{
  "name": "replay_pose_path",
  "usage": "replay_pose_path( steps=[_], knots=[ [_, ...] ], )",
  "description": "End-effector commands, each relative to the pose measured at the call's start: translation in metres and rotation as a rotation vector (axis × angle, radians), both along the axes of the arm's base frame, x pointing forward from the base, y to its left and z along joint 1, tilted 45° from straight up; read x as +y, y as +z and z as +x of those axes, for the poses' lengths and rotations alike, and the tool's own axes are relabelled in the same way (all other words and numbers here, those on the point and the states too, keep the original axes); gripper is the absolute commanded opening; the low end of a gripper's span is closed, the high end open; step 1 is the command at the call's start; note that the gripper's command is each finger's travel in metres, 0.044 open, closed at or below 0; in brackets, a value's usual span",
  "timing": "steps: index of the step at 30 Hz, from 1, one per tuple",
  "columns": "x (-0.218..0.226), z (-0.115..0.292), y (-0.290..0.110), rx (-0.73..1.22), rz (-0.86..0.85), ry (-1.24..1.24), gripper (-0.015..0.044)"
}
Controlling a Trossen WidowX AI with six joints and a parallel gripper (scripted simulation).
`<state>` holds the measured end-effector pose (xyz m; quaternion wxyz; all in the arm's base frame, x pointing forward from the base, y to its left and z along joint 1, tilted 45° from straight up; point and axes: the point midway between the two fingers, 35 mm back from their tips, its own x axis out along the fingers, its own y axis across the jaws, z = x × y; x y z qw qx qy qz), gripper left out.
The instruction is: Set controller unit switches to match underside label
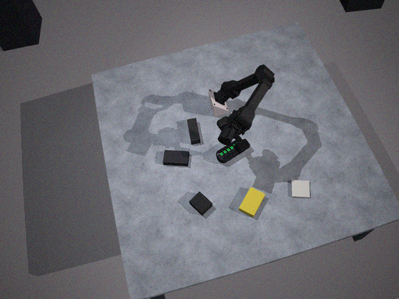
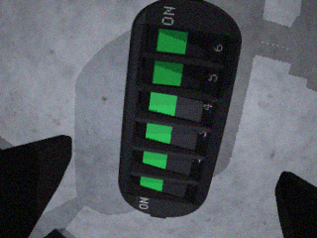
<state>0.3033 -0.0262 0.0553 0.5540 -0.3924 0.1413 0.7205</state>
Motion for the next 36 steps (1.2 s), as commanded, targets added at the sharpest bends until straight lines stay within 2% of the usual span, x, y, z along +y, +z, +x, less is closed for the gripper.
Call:
replay_pose_path(
  steps=[1, 2, 19, 28, 36],
  knots=[
    [-0.0096, 0.0002, 0.0074, -0.002, -0.004, 0.003, 0.044],
    [-0.0096, 0.0002, 0.0074, -0.002, -0.004, 0.003, 0.044],
    [-0.0096, 0.0002, 0.0074, -0.002, -0.004, 0.003, 0.0],
    [-0.0096, 0.0002, 0.0074, -0.002, -0.004, 0.003, 0.0],
    [-0.0085, 0.0006, 0.0077, -0.001, -0.002, -0.001, 0.021]
  ],
)
